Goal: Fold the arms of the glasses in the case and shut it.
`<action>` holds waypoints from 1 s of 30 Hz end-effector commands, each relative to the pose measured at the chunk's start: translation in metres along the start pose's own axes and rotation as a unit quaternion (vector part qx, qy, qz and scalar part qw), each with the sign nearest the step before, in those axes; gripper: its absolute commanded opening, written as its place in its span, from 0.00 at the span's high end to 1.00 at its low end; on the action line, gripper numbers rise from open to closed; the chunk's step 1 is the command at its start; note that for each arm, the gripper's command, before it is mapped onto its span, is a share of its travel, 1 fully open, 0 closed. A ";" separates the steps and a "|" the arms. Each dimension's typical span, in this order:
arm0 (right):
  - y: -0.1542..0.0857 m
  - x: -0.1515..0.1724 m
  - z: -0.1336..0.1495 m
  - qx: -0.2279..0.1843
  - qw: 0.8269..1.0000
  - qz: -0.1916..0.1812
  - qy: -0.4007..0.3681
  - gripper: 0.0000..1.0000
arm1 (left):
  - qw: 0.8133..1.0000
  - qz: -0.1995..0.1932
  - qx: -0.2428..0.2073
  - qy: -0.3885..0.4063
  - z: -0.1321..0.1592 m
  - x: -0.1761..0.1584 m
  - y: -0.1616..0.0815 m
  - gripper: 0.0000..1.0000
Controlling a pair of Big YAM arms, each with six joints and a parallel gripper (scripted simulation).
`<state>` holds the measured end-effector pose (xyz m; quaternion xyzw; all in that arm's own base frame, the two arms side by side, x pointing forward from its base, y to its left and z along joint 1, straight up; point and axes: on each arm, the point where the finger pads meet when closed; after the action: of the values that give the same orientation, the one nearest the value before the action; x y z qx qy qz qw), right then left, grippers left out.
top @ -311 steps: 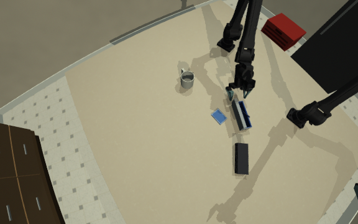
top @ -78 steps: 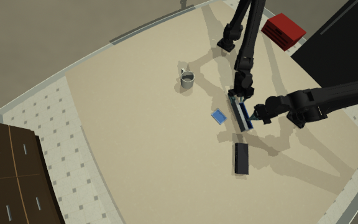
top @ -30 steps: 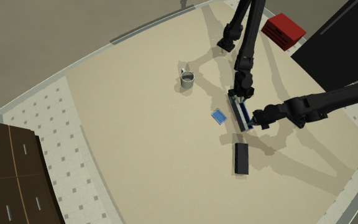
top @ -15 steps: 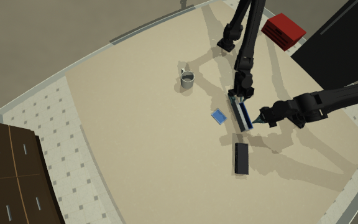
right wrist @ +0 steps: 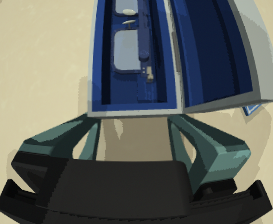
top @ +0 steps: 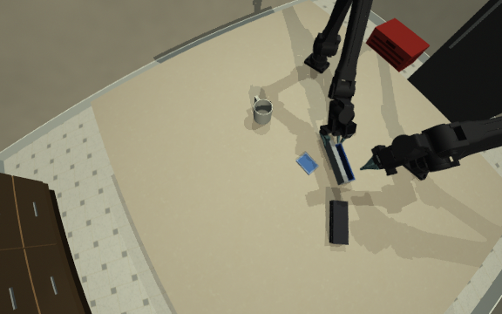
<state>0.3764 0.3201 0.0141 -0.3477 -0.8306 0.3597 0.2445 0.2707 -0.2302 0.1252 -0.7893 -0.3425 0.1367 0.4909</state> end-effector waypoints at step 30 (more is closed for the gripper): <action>-0.008 -0.003 -0.045 -0.047 0.999 0.003 0.002 0.43 | 0.998 0.018 0.057 -0.008 -0.120 0.012 0.023 1.00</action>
<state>0.3764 0.3201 0.0141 -0.3477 -0.8306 0.3597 0.2445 0.3386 -0.2957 0.1337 -0.7518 -0.3137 0.1758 0.5528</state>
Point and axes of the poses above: on each arm, the point where the finger pads meet when closed, its own y axis out along the fingers, its own x axis across the jaws, z = x × y, and after that the axes turned 14 degrees about y, right-handed
